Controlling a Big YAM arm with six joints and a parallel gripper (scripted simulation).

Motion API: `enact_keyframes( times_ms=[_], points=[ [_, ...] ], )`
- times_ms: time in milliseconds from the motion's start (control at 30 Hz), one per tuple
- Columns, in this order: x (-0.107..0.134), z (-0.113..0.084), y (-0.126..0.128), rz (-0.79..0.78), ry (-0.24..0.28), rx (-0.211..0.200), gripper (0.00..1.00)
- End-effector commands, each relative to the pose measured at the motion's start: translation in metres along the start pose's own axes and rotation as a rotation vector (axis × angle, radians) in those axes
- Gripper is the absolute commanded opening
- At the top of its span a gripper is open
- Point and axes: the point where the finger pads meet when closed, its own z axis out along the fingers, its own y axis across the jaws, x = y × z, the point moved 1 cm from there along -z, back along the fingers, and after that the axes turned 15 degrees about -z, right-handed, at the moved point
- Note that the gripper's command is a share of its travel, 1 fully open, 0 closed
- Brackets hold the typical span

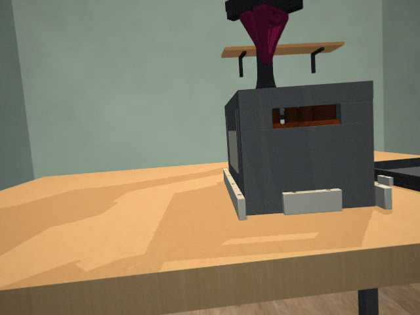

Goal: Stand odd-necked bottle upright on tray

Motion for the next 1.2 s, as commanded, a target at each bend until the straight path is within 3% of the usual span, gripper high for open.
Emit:
enact_keyframes(
  times_ms=[0,33,67,133,200,233,400,667,1167],
  points=[
    [-0.003,-0.045,0.043,-0.007,-0.101,-0.041,0.0],
    [0.007,-0.041,0.058,-0.007,-0.097,-0.041,0.0],
    [0.027,-0.02,0.066,-0.006,-0.053,-0.021,0.0],
    [0.035,-0.02,0.075,-0.006,-0.046,-0.019,0.0],
    [0.035,0.0,0.081,-0.006,-0.011,-0.002,0.0],
    [0.035,0.0,0.081,-0.006,-0.011,-0.002,0.61],
    [0.031,-0.008,0.07,0.017,-0.025,-0.008,0.61],
    [0.036,-0.009,0.081,-0.006,-0.028,-0.01,0.61],
    [0.035,-0.01,0.077,0.0,-0.028,-0.011,0.61]
  ],
)
